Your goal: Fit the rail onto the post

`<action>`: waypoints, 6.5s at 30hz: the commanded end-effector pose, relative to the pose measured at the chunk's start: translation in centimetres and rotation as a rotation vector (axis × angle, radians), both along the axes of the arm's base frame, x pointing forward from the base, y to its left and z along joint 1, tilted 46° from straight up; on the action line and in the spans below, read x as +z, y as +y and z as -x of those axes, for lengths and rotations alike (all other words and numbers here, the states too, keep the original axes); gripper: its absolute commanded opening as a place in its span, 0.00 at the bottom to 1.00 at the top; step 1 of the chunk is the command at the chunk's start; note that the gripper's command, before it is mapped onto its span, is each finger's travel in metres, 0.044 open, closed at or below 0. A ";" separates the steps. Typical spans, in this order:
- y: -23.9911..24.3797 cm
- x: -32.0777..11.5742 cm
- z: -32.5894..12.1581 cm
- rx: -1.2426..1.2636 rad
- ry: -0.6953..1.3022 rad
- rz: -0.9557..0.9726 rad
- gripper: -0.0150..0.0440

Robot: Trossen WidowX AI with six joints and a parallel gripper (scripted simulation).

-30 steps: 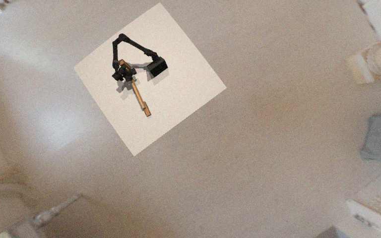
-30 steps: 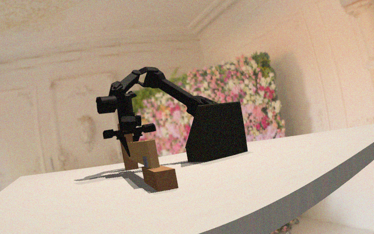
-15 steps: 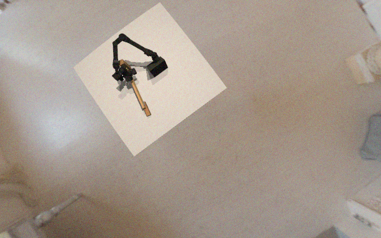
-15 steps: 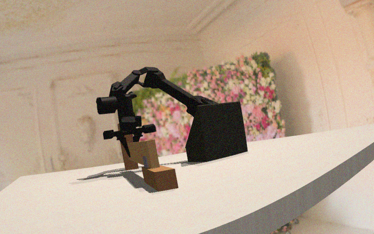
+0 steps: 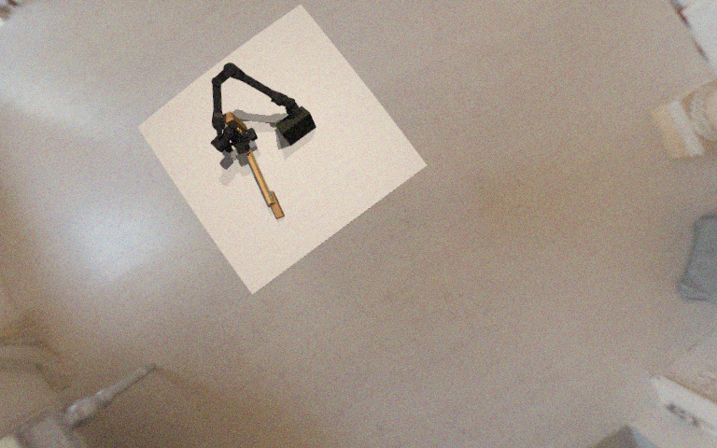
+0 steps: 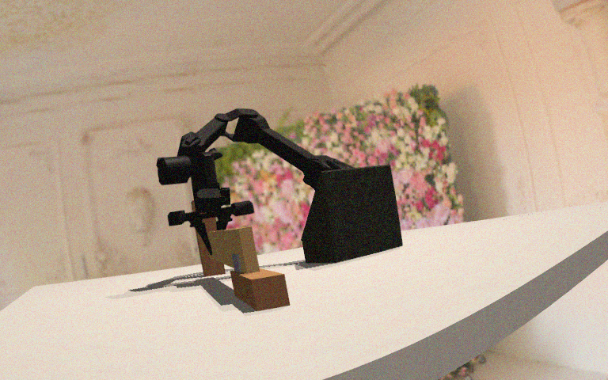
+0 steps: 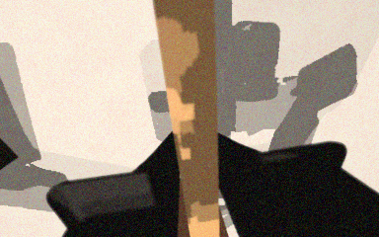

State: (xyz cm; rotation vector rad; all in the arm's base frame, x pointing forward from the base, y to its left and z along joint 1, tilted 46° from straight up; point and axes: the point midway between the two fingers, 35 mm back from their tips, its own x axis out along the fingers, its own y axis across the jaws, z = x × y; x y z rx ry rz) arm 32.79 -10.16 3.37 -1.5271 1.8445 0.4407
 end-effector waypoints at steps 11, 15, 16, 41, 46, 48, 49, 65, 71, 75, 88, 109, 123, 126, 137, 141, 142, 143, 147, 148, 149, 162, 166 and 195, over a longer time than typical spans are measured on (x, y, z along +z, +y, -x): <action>0.1 -0.1 0.0 0.005 -0.002 -0.004 0.25; 0.0 -0.1 0.0 0.005 -0.002 -0.004 0.25; 0.0 -0.1 0.0 0.005 -0.002 -0.004 0.25; -0.4 0.6 0.3 0.005 -0.002 -0.004 0.25; -0.4 0.7 0.3 0.005 -0.002 -0.004 0.25; -0.5 0.8 0.3 0.005 -0.002 -0.004 0.25; -0.5 0.8 0.3 0.005 -0.002 -0.004 0.25; -0.9 1.0 0.5 0.005 -0.002 -0.004 0.25; -1.1 1.1 0.5 0.005 -0.002 -0.003 0.25; -1.2 1.2 0.6 0.005 -0.002 -0.003 0.25; -1.4 1.6 0.7 0.005 -0.001 -0.003 0.25; -1.8 2.1 0.8 0.005 -0.001 -0.003 0.25; -2.2 2.3 1.0 0.005 -0.001 -0.003 0.25; -2.2 2.3 1.0 0.005 -0.001 -0.003 0.25; -2.4 2.6 1.1 0.005 -0.001 -0.002 0.25; -2.5 2.7 1.2 0.005 -0.001 -0.002 0.25; -2.5 2.7 1.2 0.005 -0.001 -0.002 0.25; -2.5 2.8 1.2 0.005 -0.001 -0.002 0.25; -2.6 2.9 1.2 0.005 -0.001 -0.002 0.25; -2.6 2.9 1.2 0.005 -0.001 -0.002 0.25; -2.6 2.9 1.2 0.005 -0.001 -0.002 0.25; -2.6 2.7 1.1 0.004 -0.004 -0.009 0.34; -2.6 2.7 1.1 0.004 -0.004 -0.009 0.52; 1.6 2.7 0.1 0.005 -0.002 -0.005 1.00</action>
